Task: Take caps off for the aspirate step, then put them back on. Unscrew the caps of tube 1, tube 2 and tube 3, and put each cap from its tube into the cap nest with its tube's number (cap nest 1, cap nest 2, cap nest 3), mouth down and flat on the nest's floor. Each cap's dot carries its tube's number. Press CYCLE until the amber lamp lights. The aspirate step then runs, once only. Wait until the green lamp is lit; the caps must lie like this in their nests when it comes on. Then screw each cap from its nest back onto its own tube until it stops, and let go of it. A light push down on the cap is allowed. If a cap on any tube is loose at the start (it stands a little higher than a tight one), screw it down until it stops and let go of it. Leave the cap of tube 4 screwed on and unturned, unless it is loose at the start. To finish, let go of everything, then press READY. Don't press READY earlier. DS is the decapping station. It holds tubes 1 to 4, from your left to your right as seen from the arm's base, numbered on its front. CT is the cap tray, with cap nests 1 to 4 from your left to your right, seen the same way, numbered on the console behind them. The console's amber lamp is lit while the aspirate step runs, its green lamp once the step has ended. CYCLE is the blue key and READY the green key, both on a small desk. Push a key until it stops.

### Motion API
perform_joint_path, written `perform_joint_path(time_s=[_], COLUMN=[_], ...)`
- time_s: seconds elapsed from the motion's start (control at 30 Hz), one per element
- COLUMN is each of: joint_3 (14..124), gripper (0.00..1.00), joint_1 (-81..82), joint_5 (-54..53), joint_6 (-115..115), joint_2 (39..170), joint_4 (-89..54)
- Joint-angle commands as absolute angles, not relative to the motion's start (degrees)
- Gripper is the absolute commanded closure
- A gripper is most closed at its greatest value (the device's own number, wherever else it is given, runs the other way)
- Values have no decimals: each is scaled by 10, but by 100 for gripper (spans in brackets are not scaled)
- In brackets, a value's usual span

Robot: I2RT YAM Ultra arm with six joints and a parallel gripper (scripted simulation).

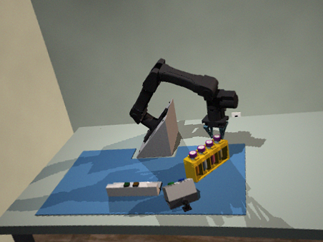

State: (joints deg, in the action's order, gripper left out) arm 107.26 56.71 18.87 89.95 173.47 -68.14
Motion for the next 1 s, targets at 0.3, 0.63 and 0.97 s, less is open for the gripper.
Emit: perform_joint_path(time_s=[0.3,0.63,0.97], joint_3=[1078,1087,1091], gripper=[51,51,51], joint_1=[572,574,575], joint_5=[188,187,186], joint_6=[909,537,287], joint_2=[1729,1729,1729], joint_4=[-681,-690,-695])
